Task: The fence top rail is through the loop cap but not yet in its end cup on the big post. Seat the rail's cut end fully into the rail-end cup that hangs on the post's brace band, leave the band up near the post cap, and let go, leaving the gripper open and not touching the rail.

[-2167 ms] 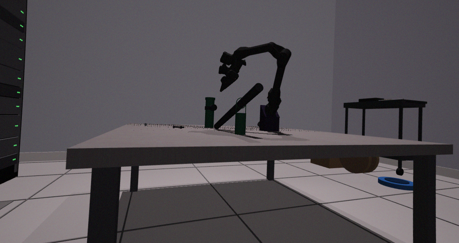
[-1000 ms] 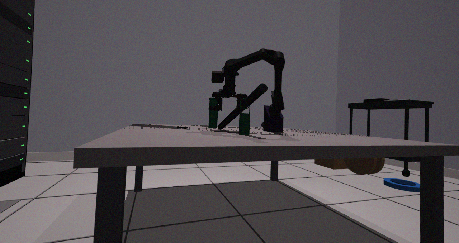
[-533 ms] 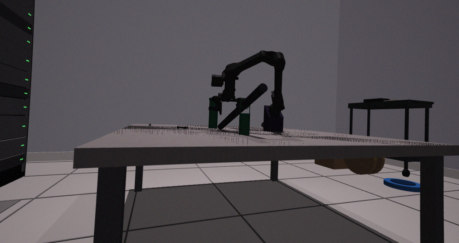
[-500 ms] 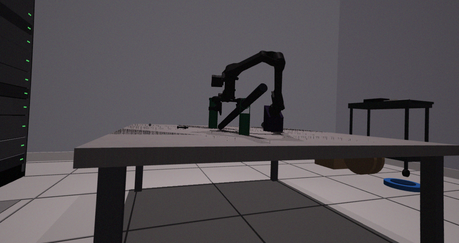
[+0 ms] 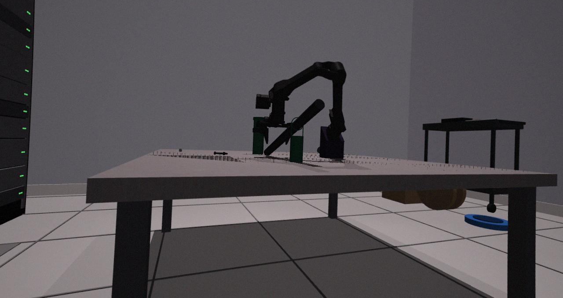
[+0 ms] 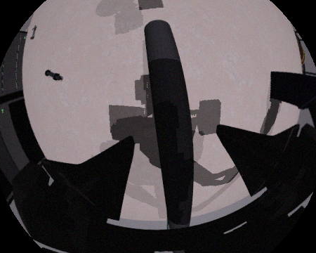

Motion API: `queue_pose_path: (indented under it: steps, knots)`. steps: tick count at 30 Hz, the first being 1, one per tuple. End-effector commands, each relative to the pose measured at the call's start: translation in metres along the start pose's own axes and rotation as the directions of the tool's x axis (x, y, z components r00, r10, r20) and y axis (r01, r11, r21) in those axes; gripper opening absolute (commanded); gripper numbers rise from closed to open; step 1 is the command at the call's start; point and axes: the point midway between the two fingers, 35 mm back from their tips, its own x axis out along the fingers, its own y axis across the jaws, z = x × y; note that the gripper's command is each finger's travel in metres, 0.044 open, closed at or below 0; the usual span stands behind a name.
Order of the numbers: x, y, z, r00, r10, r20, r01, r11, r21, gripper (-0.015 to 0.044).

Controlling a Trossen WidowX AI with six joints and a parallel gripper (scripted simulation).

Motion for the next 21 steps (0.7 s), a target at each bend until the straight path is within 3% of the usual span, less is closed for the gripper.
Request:
queue_pose_path:
  steps: [1,16,21]
  knots:
    - [0.006,0.000,0.000,1.000,0.000,-0.005,0.000,1.000,0.004,0.0440]
    - [0.027,-0.002,-0.002,1.000,0.000,-0.008,0.000,1.000,0.004,0.0440]
    - [0.027,-0.002,-0.002,1.000,0.000,-0.008,0.000,1.000,0.004,0.0309]
